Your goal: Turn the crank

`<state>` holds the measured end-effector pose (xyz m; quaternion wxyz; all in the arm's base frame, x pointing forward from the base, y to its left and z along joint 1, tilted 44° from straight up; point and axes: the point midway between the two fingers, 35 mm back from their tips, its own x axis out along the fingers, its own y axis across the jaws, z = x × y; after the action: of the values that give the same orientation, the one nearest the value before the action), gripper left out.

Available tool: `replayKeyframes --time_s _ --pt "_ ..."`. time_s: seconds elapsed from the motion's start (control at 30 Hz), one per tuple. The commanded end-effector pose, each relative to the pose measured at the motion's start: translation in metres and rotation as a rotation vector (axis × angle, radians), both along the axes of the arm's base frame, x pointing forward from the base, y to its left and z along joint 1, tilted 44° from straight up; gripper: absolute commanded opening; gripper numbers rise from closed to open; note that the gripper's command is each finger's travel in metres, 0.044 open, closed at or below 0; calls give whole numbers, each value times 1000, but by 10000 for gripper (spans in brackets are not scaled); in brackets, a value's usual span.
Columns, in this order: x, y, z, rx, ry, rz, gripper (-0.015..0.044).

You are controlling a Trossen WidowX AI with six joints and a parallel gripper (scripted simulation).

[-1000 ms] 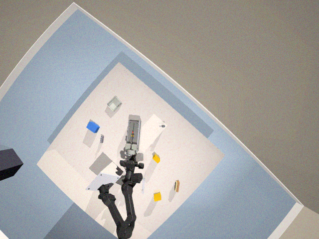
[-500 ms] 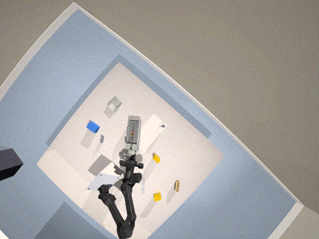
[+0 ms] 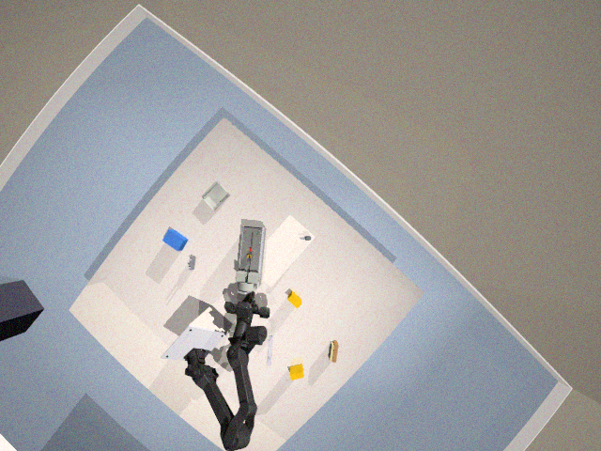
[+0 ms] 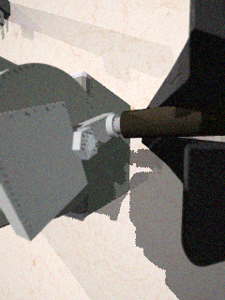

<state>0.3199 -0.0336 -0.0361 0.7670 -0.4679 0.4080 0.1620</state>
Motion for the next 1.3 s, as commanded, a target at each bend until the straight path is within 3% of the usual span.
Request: replayKeyframes --time_s 0.0,1.27 --pt "-5 2 -8 5 26 1 0" --pt "-7 3 -10 5 26 1 0"
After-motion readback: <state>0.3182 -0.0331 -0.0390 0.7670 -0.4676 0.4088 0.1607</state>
